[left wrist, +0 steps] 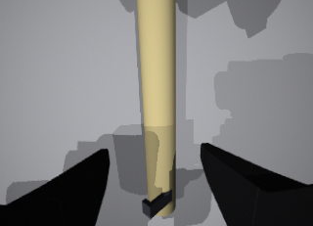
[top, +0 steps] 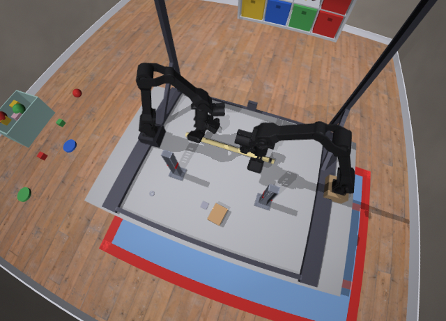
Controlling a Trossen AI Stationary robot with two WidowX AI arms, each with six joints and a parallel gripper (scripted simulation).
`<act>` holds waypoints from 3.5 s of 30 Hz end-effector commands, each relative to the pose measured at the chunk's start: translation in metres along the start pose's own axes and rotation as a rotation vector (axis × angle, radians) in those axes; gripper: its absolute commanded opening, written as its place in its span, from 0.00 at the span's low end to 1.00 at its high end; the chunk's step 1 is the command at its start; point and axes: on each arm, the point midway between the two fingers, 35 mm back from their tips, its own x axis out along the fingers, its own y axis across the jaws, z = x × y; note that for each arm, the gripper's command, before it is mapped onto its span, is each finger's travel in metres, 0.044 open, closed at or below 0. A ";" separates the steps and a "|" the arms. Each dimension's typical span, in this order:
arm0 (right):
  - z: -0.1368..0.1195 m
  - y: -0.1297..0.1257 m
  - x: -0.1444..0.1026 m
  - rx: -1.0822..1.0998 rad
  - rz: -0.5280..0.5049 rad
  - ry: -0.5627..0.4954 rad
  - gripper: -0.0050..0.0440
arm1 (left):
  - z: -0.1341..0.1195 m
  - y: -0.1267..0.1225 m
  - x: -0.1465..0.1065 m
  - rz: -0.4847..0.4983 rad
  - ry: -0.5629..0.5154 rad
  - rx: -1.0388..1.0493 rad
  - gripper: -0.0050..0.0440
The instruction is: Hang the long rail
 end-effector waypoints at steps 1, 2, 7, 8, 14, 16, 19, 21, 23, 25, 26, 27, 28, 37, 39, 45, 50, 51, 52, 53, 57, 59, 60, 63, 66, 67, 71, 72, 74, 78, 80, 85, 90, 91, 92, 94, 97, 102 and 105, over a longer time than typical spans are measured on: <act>0.003 0.000 -0.003 0.003 0.006 -0.013 0.00 | 0.007 -0.013 0.000 0.136 -0.021 -0.001 0.56; 0.003 0.000 -0.003 0.003 0.006 -0.013 0.00 | 0.008 -0.016 0.002 0.188 -0.025 -0.002 0.56; 0.003 0.000 -0.003 0.003 0.006 -0.013 0.00 | 0.006 -0.032 0.010 0.399 -0.043 -0.007 0.56; 0.003 0.000 -0.003 0.003 0.006 -0.013 0.00 | 0.006 -0.033 0.012 0.422 -0.044 -0.007 0.56; 0.003 0.000 -0.003 0.003 0.006 -0.013 0.00 | 0.004 -0.038 0.015 0.496 -0.050 -0.005 0.56; 0.003 0.000 -0.003 0.003 0.006 -0.013 0.00 | 0.005 -0.039 0.009 0.491 -0.065 -0.010 0.56; 0.003 0.000 -0.003 0.003 0.006 -0.013 0.00 | 0.007 -0.032 0.017 0.495 -0.051 -0.004 0.56; 0.003 0.000 -0.003 0.003 0.006 -0.013 0.00 | 0.003 -0.029 0.023 0.497 -0.034 -0.003 0.56; 0.003 0.000 -0.003 0.003 0.006 -0.013 0.00 | 0.001 -0.027 0.027 0.498 -0.029 -0.003 0.56; 0.003 0.000 -0.003 0.003 0.006 -0.013 0.00 | 0.001 -0.026 0.029 0.498 -0.029 -0.002 0.56; 0.003 0.000 -0.003 0.003 0.006 -0.013 0.00 | 0.001 -0.026 0.030 0.498 -0.030 -0.002 0.56; 0.003 0.000 -0.003 0.003 0.006 -0.013 0.00 | 0.002 -0.025 0.030 0.496 -0.035 -0.002 0.56; 0.003 0.000 -0.003 0.003 0.006 -0.013 0.00 | 0.002 -0.024 0.031 0.496 -0.035 -0.003 0.56; 0.003 0.000 -0.003 0.003 0.006 -0.013 0.00 | 0.002 -0.018 0.043 0.498 -0.029 -0.003 0.56; 0.003 0.000 -0.003 0.003 0.006 -0.013 0.00 | 0.002 -0.017 0.045 0.498 -0.029 -0.003 0.56; 0.003 0.000 -0.003 0.003 0.006 -0.013 0.00 | 0.004 -0.017 0.044 0.492 -0.046 -0.004 0.52; 0.003 0.000 -0.003 0.003 0.006 -0.013 0.00 | 0.006 -0.019 0.042 0.490 -0.054 -0.005 0.48; 0.003 0.000 -0.003 0.003 0.006 -0.013 0.00 | 0.006 -0.019 0.042 0.490 -0.054 -0.005 0.44; 0.003 0.000 -0.003 0.003 0.006 -0.013 0.00 | 0.006 -0.019 0.042 0.490 -0.054 -0.005 0.44; 0.003 0.000 -0.003 0.003 0.006 -0.013 0.00 | 0.006 -0.019 0.042 0.490 -0.054 -0.005 0.44; 0.003 0.000 -0.003 0.003 0.006 -0.013 0.00 | 0.004 -0.020 0.039 0.490 -0.060 -0.005 0.36; 0.003 0.000 -0.003 0.003 0.006 -0.013 0.00 | 0.005 -0.019 0.042 0.490 -0.054 -0.005 0.36; 0.003 0.000 -0.003 0.003 0.006 -0.013 0.00 | 0.005 -0.019 0.042 0.490 -0.054 -0.005 0.35; 0.003 0.000 -0.003 0.003 0.006 -0.013 0.00 | 0.005 -0.019 0.042 0.490 -0.054 -0.005 0.30; 0.003 0.000 -0.003 0.003 0.006 -0.013 0.00 | 0.005 -0.019 0.042 0.490 -0.054 -0.005 0.29; 0.003 0.000 -0.003 0.003 0.006 -0.013 0.00 | 0.005 -0.019 0.042 0.490 -0.054 -0.005 0.28; 0.003 0.000 -0.003 0.003 0.006 -0.013 0.00 | 0.003 -0.020 0.038 0.492 -0.063 -0.006 0.19; 0.003 0.000 -0.004 0.003 0.006 -0.013 0.00 | 0.004 -0.020 0.041 0.490 -0.054 -0.005 0.14; 0.002 -0.002 -0.010 0.003 0.006 -0.013 0.00 | 0.004 -0.022 0.035 0.490 -0.054 -0.005 0.10; 0.002 -0.003 -0.012 0.003 0.006 -0.013 0.00 | 0.004 -0.023 0.032 0.490 -0.054 -0.005 0.10; 0.002 -0.003 -0.012 0.003 0.006 -0.013 0.00 | 0.004 -0.023 0.032 0.490 -0.054 -0.005 0.10; 0.002 -0.003 -0.012 0.003 0.006 -0.013 0.00 | 0.004 -0.023 0.032 0.490 -0.054 -0.005 0.09; 0.002 -0.003 -0.014 0.003 0.006 -0.013 0.00 | 0.004 -0.023 0.031 0.490 -0.054 -0.005 0.05; 0.002 -0.004 -0.015 0.003 0.006 -0.013 0.00 | 0.004 -0.024 0.029 0.490 -0.054 -0.005 0.03; 0.002 -0.004 -0.017 0.003 0.006 -0.013 0.00 | 0.004 -0.024 0.028 0.490 -0.054 -0.005 0.02; 0.002 -0.006 -0.022 0.003 0.006 -0.013 0.00 | 0.004 -0.025 0.022 0.490 -0.054 -0.005 0.00; 0.002 -0.010 -0.035 0.003 0.006 -0.013 0.00 | 0.003 -0.029 0.008 0.490 -0.054 -0.005 0.00; 0.002 -0.014 -0.048 0.003 0.006 -0.013 0.00 | 0.002 -0.032 -0.006 0.490 -0.054 -0.005 0.00; 0.001 -0.016 -0.058 0.003 0.007 -0.014 0.00 | 0.002 -0.034 -0.016 0.490 -0.054 -0.005 0.00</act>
